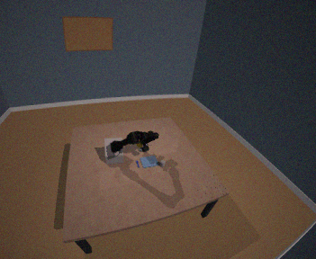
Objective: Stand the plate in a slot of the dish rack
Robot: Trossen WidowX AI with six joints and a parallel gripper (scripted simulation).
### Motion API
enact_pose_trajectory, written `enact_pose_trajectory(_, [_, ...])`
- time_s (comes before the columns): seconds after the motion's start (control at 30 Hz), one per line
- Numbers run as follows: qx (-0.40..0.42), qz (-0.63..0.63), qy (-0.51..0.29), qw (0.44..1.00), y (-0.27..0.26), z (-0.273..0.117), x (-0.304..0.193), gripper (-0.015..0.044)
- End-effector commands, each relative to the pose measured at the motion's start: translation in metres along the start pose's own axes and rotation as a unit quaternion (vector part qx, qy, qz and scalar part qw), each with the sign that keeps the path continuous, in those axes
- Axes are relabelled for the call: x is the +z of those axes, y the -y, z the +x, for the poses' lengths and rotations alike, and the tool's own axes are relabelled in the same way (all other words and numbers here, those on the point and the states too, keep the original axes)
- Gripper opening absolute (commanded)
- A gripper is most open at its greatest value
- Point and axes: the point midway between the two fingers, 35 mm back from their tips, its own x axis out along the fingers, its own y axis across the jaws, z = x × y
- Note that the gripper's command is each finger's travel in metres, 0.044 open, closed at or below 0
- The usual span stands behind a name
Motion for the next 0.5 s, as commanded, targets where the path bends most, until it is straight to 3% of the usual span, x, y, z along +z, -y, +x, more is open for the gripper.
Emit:
enact_pose_trajectory(0.0, [0.033,-0.038,0.009,0.999,0.001,0.007,0.0,0.0])
enact_pose_trajectory(0.47, [0.127,-0.171,0.084,0.974,0.008,0.023,0.004,0.0])
